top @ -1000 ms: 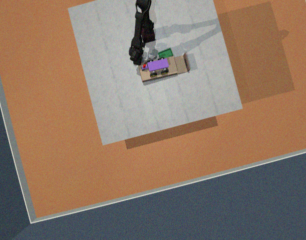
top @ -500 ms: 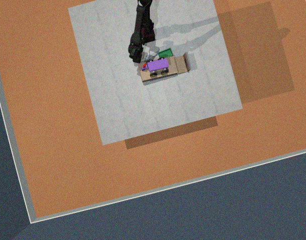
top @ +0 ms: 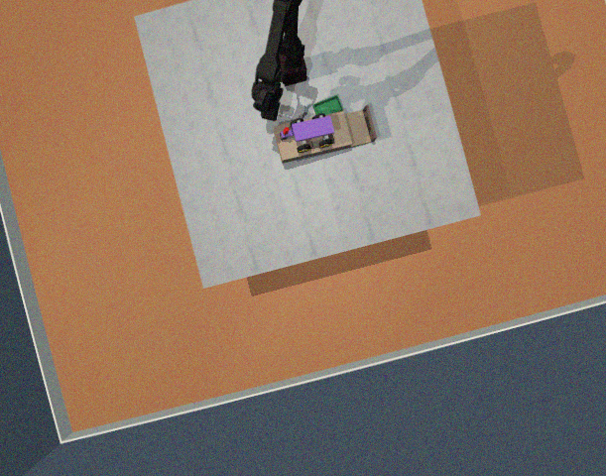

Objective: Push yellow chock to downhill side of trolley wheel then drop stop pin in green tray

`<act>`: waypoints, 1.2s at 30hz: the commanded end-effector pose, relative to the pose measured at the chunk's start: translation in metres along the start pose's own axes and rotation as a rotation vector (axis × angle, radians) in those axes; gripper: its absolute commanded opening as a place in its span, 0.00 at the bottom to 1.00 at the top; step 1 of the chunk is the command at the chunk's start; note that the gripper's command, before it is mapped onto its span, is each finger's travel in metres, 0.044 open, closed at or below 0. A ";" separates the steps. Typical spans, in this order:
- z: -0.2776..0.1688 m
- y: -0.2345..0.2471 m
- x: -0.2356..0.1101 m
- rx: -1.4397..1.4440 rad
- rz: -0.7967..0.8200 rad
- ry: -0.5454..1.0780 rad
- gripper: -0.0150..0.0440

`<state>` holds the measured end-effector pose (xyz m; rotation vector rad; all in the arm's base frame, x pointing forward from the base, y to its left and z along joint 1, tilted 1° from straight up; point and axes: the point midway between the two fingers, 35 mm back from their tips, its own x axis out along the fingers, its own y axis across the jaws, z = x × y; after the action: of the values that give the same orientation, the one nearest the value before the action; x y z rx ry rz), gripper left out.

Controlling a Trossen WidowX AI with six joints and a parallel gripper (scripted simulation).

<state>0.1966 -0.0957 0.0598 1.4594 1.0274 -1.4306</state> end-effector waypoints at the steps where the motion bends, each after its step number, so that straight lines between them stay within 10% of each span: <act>1: 0.000 0.001 -0.015 -0.005 0.008 0.002 0.25; 36: -0.001 0.004 -0.063 -0.389 0.010 -0.001 0.25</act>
<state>0.2001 -0.0969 0.1222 1.2580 1.1659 -1.2268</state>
